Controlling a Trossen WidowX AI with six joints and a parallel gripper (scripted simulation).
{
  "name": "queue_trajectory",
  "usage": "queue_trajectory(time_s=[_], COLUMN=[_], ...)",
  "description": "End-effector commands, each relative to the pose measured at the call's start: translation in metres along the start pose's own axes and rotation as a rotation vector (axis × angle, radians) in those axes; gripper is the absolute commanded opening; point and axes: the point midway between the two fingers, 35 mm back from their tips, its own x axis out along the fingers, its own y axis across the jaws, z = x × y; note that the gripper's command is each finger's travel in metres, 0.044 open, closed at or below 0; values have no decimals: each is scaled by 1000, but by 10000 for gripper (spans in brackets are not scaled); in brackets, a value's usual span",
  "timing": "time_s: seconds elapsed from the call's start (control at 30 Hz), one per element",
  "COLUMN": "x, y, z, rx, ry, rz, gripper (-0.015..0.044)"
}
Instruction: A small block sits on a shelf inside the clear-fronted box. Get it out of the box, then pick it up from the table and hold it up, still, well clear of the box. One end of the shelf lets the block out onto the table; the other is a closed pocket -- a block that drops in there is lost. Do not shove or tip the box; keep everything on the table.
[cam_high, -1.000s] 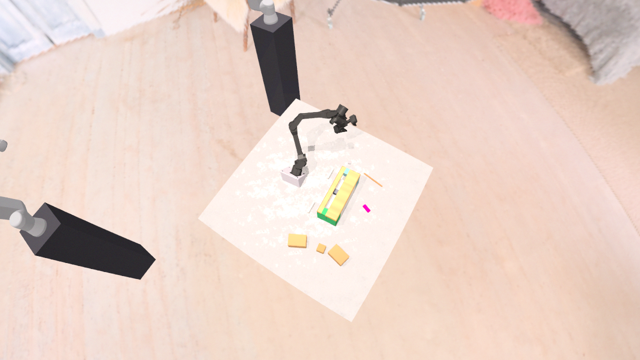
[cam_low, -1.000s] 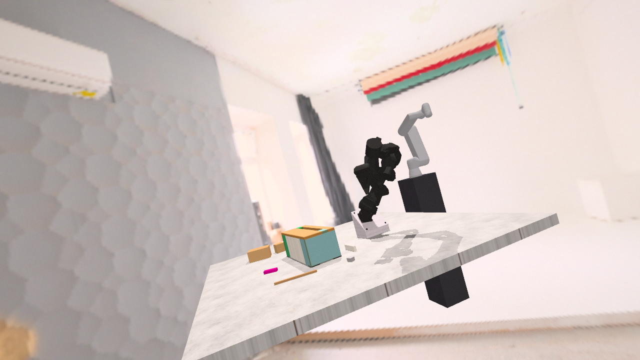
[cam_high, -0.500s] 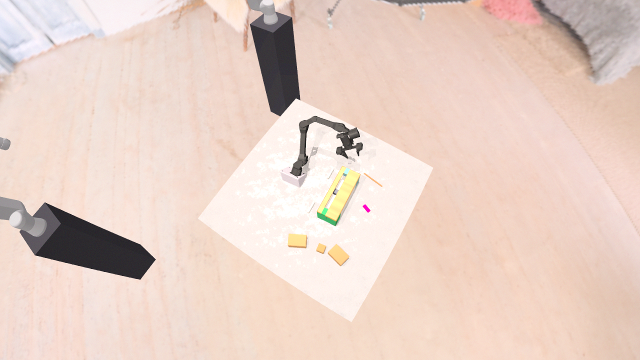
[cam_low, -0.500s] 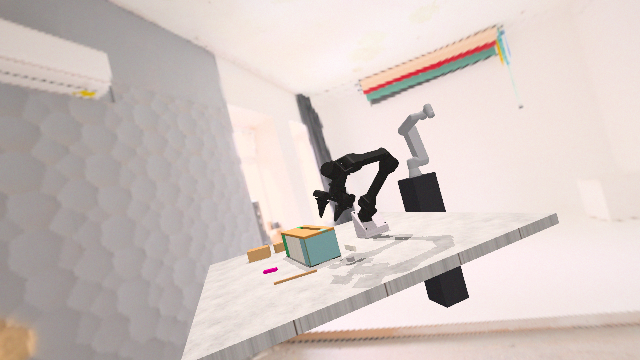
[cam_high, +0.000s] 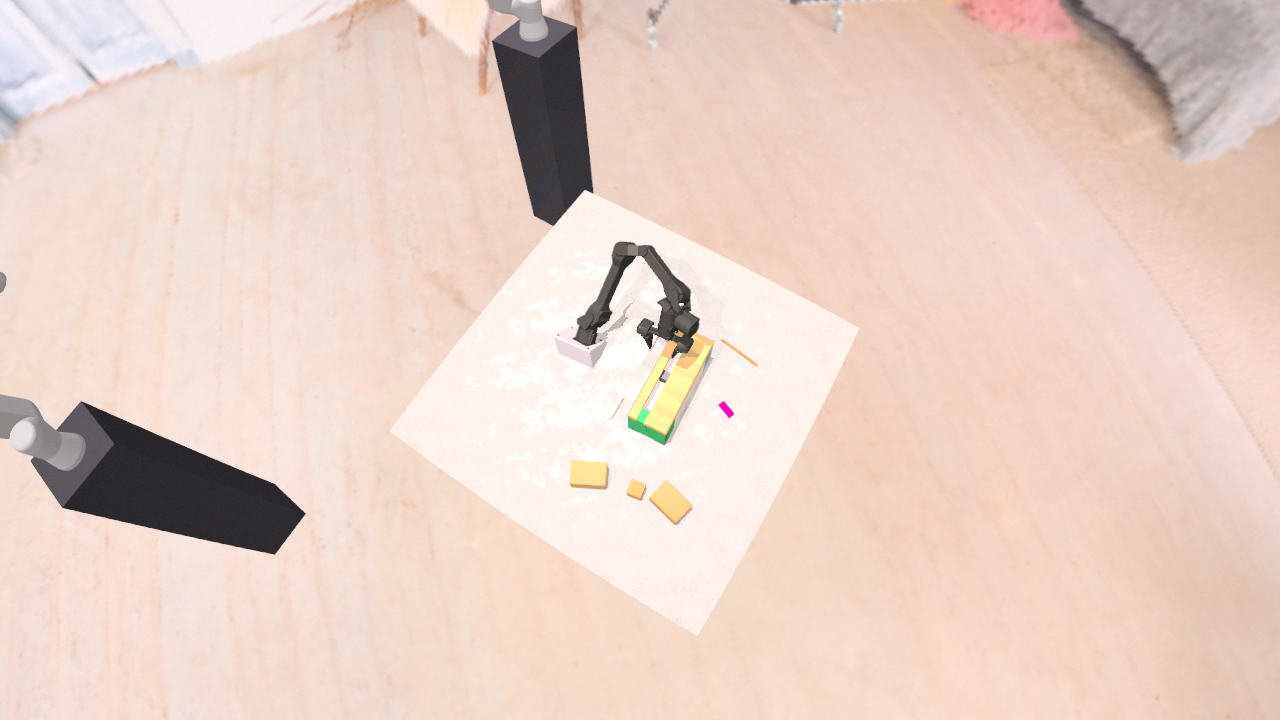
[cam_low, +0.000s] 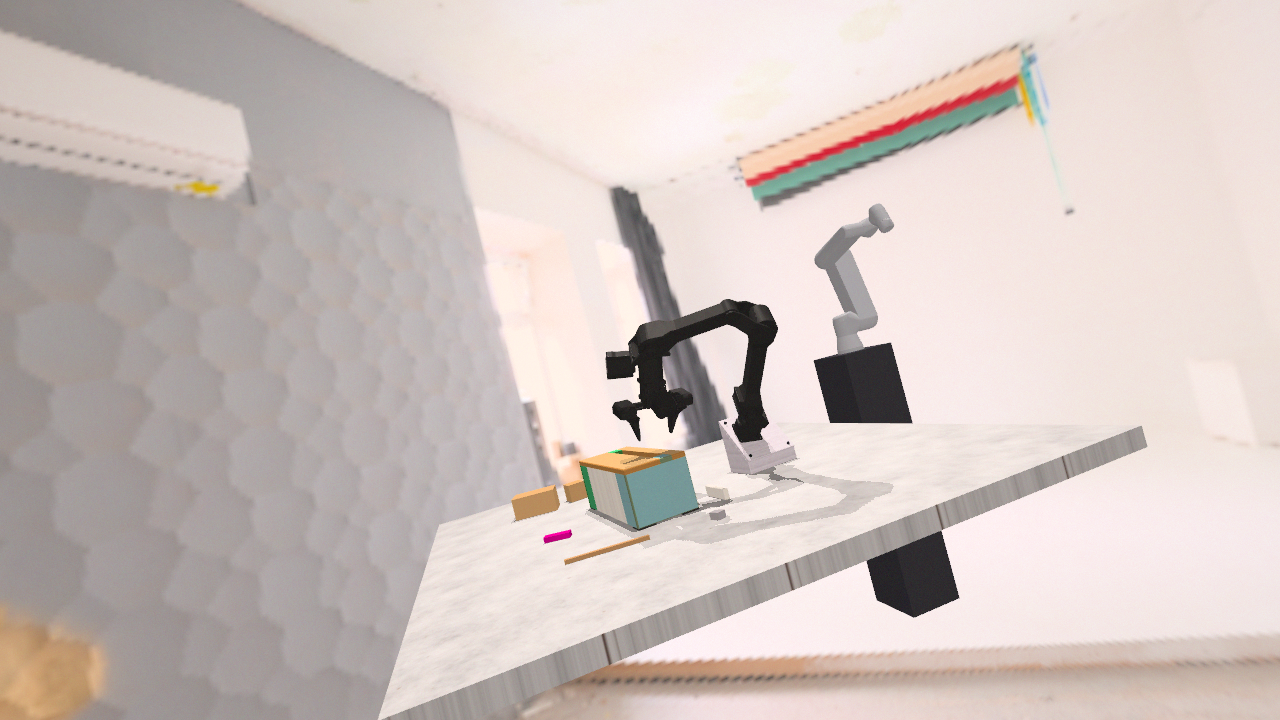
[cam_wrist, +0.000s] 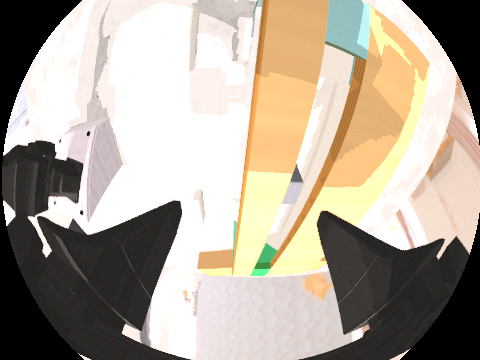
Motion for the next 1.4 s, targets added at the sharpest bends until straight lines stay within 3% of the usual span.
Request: queue_trajectory(time_s=[0.0,1.37], x=[5,59], y=[9,9], z=[-7,12], rx=[1,0], ry=[-16,-17], rz=[49,47], gripper=[400,400])
